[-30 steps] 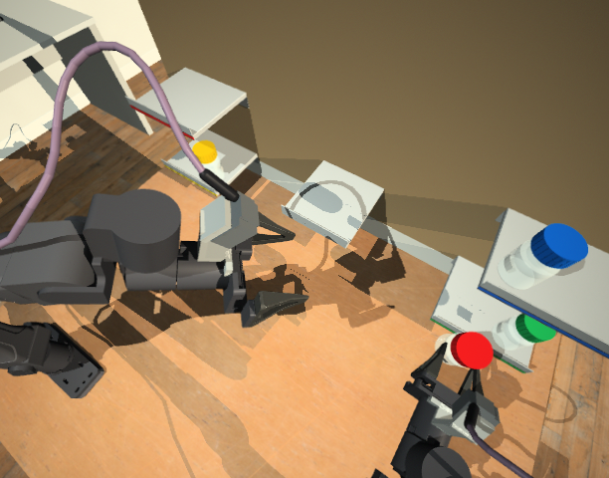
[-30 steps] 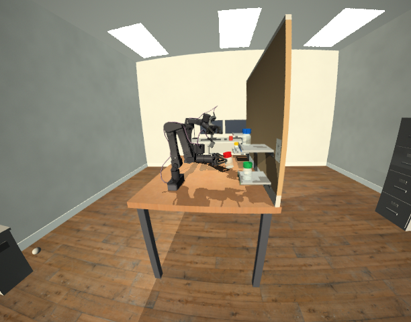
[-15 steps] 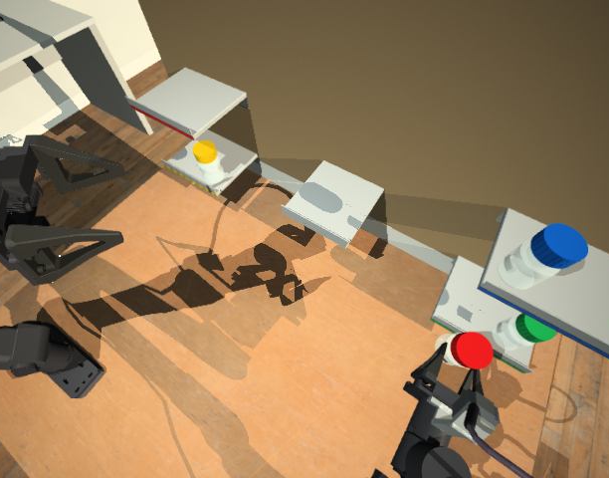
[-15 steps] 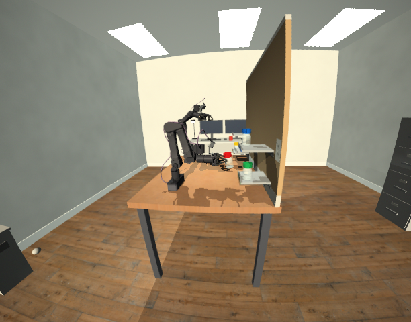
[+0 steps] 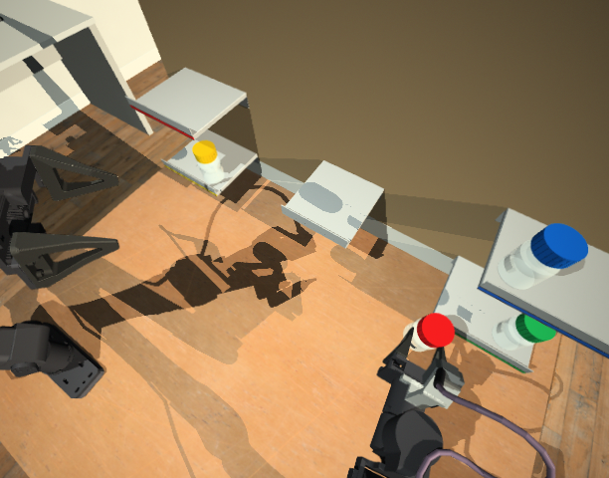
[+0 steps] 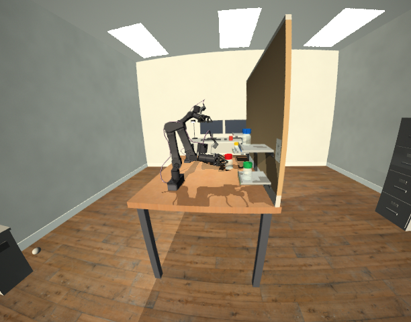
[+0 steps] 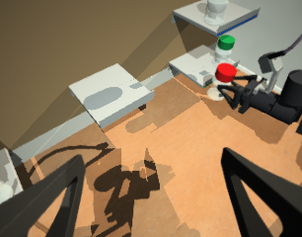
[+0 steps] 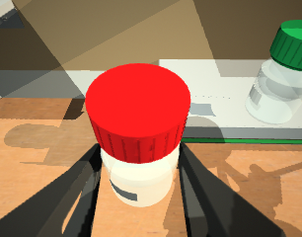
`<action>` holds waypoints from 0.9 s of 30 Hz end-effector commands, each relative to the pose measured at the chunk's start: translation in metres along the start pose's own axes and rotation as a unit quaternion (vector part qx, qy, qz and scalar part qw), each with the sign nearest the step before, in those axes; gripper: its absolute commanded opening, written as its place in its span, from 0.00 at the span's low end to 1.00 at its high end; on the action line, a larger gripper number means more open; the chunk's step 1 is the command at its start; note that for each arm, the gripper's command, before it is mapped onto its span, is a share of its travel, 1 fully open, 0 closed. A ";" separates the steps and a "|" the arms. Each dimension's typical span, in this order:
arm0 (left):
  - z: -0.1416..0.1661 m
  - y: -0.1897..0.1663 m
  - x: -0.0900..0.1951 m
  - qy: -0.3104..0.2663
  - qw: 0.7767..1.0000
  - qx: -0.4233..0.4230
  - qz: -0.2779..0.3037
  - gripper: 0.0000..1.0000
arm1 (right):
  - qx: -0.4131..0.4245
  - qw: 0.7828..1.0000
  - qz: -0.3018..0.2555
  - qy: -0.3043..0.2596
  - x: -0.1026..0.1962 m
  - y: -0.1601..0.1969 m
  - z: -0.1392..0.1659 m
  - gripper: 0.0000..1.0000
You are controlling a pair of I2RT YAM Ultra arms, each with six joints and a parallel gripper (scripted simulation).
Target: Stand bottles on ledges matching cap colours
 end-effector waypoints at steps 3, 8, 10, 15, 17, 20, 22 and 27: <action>-0.001 0.004 0.010 -0.006 1.000 0.006 -0.006 1.00 | 0.003 0.999 0.024 -0.030 -0.025 0.019 -0.038 0.49; -0.001 0.004 0.010 -0.006 1.000 0.006 -0.006 1.00 | 0.006 0.999 0.042 -0.023 -0.052 0.074 -0.072 0.49; -0.001 0.004 0.010 -0.006 1.000 0.006 -0.006 1.00 | 0.008 0.998 0.049 -0.026 -0.058 0.094 -0.086 0.49; -0.001 0.004 0.010 -0.006 1.000 0.006 -0.006 1.00 | 0.012 0.996 0.063 -0.062 -0.057 0.158 -0.132 0.49; -0.001 0.004 0.010 -0.006 1.000 0.006 -0.006 1.00 | 0.006 0.995 0.061 -0.075 -0.049 0.185 -0.148 0.49; -0.001 0.004 0.010 -0.006 1.000 0.006 -0.006 1.00 | 0.004 0.995 0.060 -0.079 -0.045 0.197 -0.154 0.49; -0.001 0.004 0.010 -0.006 1.000 0.006 -0.006 1.00 | -0.002 0.995 0.056 -0.083 -0.036 0.216 -0.159 0.49; -0.001 0.004 0.010 -0.006 1.000 0.006 -0.006 1.00 | 0.005 0.996 0.062 -0.061 -0.031 0.242 -0.141 0.49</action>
Point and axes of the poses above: on each arm, the point where the finger pads meet when closed, its own x axis back along the fingers, its own y axis across the jaws, z = x × y, the point moved 8 cm from there along x, back along the fingers, and after that the axes turned 4 degrees about x, right-handed, at the moved point
